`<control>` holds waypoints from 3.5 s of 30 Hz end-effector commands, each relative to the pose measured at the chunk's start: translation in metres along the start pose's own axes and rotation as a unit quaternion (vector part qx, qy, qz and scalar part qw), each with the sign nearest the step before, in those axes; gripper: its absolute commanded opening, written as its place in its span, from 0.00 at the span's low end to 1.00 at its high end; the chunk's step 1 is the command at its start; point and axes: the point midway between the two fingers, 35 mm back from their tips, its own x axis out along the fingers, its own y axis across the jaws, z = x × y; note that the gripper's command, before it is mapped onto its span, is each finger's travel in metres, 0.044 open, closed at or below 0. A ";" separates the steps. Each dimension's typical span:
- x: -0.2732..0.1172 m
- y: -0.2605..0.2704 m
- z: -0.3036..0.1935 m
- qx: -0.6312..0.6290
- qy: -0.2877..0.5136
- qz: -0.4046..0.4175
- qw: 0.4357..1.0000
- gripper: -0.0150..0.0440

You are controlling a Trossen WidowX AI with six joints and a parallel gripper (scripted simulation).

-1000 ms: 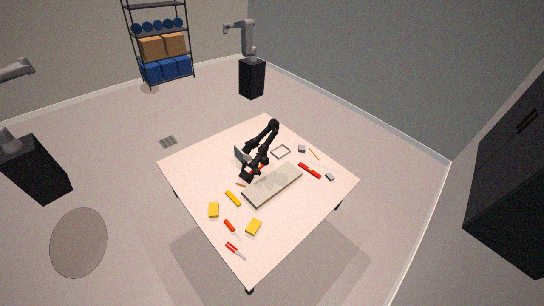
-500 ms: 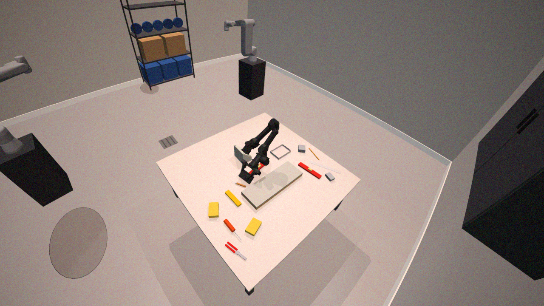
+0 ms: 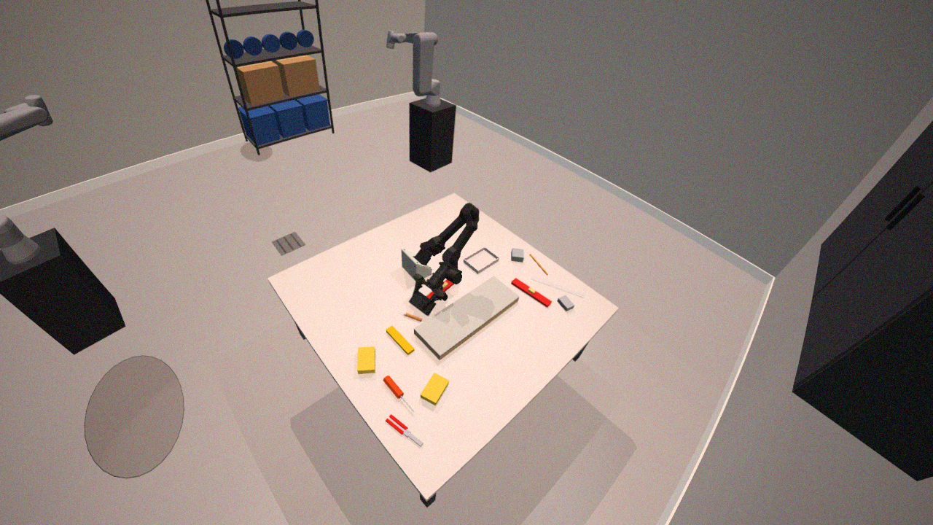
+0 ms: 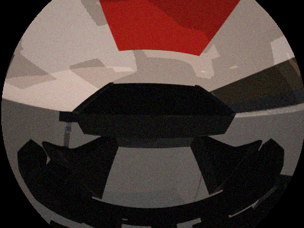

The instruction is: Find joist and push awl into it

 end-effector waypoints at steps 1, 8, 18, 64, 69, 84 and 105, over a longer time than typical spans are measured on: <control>0.000 0.000 0.003 -0.004 -0.008 -0.002 1.000 0.90; 0.000 0.000 0.003 -0.004 -0.008 -0.002 1.000 0.90; 0.000 0.000 0.003 -0.004 -0.008 -0.002 1.000 0.90; 0.000 0.000 0.003 -0.004 -0.008 -0.002 1.000 0.90; 0.000 0.000 0.003 -0.004 -0.008 -0.002 1.000 0.90; 0.000 0.000 0.000 0.000 0.000 0.000 1.000 0.90; -0.001 0.000 0.000 0.000 0.000 0.000 1.000 1.00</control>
